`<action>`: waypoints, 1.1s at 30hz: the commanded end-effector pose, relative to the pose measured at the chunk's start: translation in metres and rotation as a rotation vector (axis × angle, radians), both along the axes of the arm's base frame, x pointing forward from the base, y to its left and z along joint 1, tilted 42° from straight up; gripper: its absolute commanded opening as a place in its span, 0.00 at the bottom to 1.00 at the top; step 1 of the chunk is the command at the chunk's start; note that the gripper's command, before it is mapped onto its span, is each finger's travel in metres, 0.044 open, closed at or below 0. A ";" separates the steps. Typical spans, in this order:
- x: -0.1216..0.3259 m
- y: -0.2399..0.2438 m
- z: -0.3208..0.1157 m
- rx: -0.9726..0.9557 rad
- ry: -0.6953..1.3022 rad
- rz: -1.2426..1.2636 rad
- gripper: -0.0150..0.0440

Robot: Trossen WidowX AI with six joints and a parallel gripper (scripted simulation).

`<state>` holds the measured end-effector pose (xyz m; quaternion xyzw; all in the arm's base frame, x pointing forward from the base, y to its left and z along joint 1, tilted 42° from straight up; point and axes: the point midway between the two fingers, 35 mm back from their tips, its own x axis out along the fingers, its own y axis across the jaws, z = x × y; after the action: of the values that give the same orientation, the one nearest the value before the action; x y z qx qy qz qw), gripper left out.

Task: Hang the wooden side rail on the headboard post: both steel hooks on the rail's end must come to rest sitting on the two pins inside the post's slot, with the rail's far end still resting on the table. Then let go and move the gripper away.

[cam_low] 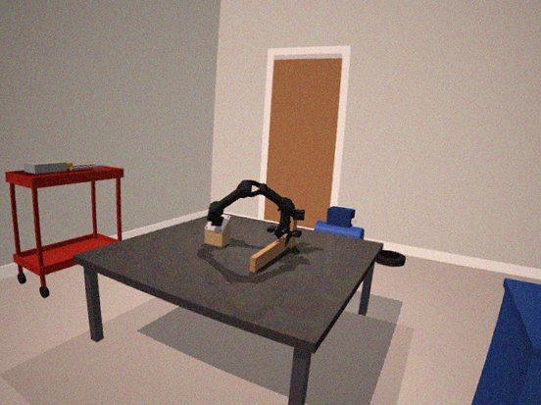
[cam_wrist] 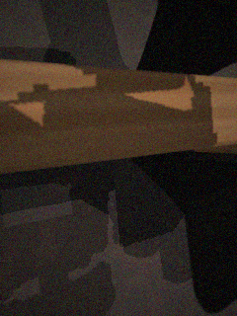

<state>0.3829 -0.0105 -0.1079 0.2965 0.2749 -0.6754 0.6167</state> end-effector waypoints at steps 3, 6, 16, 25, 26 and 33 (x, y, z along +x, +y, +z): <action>0.001 0.005 -0.001 0.010 0.004 0.015 0.25; 0.001 0.004 -0.002 0.010 0.004 0.015 0.25; 0.000 0.003 -0.003 0.010 0.004 0.015 0.25; -0.001 0.000 -0.001 0.000 0.001 0.001 0.52; -0.001 0.000 -0.001 0.000 0.001 0.001 0.57; 0.000 0.003 0.002 0.002 0.002 0.002 0.88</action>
<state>0.3819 -0.0109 -0.1093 0.2955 0.2757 -0.6756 0.6167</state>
